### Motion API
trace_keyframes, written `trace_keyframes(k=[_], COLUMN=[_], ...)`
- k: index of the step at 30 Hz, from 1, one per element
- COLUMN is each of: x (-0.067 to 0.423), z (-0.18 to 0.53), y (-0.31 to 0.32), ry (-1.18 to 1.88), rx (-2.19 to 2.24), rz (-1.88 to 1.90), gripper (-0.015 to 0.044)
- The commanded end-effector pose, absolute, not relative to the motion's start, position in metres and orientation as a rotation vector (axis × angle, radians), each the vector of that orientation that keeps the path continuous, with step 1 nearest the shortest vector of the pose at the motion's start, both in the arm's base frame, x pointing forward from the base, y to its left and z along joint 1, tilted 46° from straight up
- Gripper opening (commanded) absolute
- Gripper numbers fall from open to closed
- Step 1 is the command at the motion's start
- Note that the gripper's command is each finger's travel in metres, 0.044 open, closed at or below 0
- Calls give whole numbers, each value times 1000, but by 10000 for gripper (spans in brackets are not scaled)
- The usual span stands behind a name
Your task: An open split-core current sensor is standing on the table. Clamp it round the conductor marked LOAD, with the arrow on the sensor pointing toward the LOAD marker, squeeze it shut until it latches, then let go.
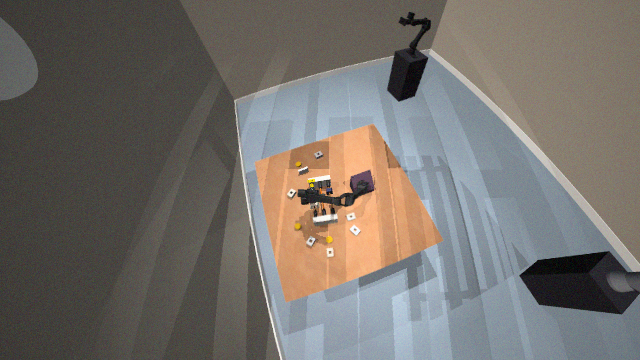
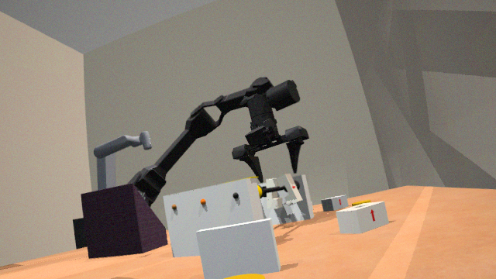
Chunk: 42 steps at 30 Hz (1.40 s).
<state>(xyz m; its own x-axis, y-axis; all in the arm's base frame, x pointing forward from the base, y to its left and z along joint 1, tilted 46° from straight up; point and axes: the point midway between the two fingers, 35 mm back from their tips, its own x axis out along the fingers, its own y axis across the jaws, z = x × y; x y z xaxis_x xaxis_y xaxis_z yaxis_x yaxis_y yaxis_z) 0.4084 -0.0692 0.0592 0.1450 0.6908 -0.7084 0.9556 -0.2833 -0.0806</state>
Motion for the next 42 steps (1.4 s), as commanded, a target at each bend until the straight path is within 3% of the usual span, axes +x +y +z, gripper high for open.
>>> trace_keyframes(k=[1,33,42], x=[408,418,419], z=[59,16,20], y=[-69,-24,-27], ry=[1576,1590,1585], rx=[2043,2035,2028], rz=[-929,-920,-913], gripper=[440,440,380])
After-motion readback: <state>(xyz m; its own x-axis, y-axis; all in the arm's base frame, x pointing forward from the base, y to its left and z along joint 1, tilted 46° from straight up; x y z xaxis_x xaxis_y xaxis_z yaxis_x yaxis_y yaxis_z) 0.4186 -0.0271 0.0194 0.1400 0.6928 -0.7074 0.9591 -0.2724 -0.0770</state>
